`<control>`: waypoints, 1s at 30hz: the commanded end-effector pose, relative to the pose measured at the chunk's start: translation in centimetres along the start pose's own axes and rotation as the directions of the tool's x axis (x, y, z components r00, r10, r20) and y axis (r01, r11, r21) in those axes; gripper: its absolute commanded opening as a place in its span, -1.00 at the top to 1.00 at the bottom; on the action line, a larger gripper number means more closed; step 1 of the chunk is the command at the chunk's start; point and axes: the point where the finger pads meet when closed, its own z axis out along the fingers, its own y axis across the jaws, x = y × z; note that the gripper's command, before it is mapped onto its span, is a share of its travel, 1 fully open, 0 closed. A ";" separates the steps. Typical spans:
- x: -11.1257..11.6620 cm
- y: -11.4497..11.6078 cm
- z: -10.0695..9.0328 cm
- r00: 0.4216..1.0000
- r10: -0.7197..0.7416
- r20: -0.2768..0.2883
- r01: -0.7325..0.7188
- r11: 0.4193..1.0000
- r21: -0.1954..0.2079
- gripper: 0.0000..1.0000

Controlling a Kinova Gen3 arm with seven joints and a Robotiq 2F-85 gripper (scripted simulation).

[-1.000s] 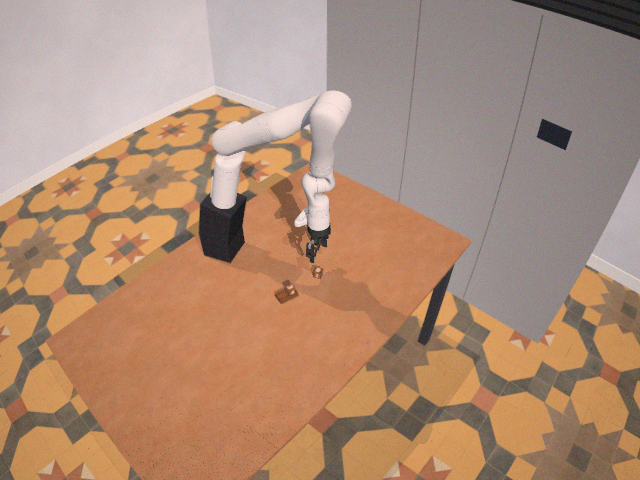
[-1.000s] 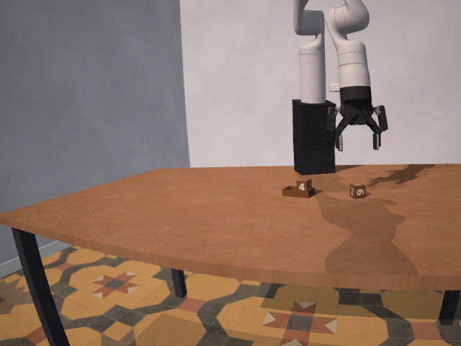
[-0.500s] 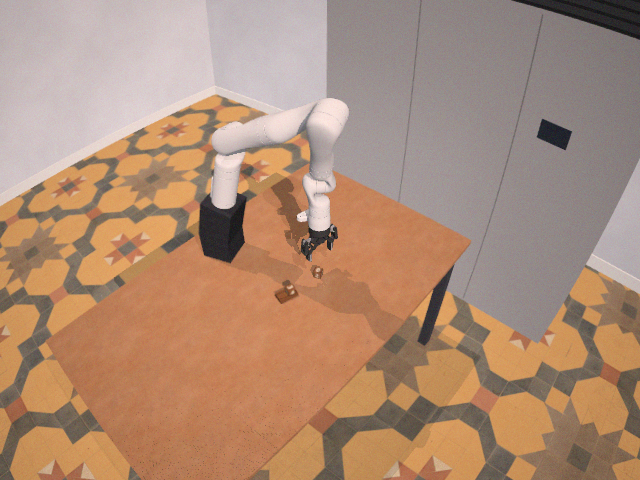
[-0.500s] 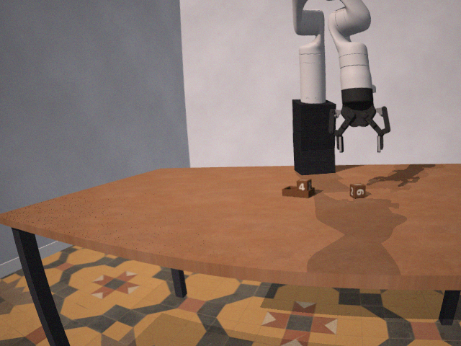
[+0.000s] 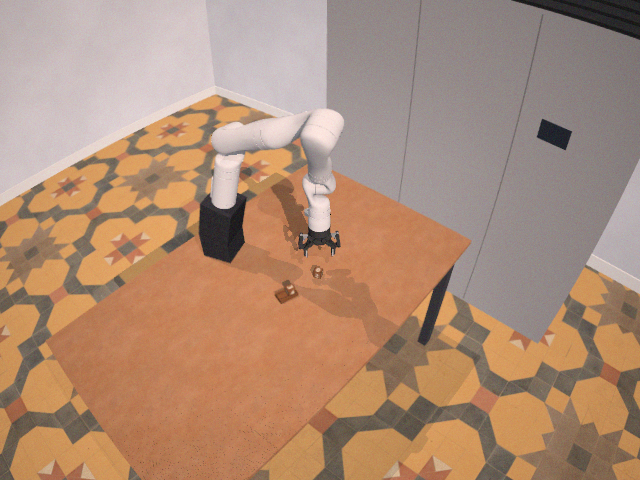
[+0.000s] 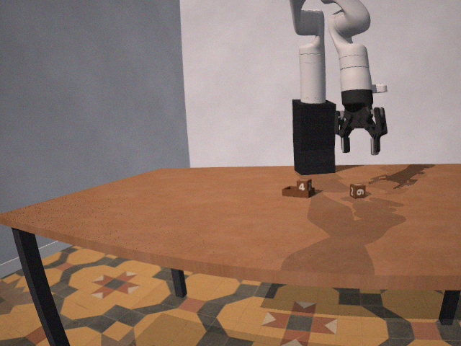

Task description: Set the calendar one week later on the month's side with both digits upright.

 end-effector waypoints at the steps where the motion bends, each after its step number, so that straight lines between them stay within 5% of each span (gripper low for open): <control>1: -0.3 -0.3 0.2 0.996 0.089 0.000 -0.089 0.996 -0.002 -1.00; 13: -0.3 -0.5 0.1 0.939 0.343 -0.001 -0.343 0.939 0.003 -1.00; 25: -0.3 -0.5 0.1 0.920 0.392 0.000 -0.392 0.920 0.004 -1.00; 26: -0.3 -0.5 0.1 0.920 0.392 0.000 -0.392 0.920 0.004 0.07; 30: -0.3 -0.5 0.1 0.920 0.392 0.000 -0.392 0.920 0.004 0.07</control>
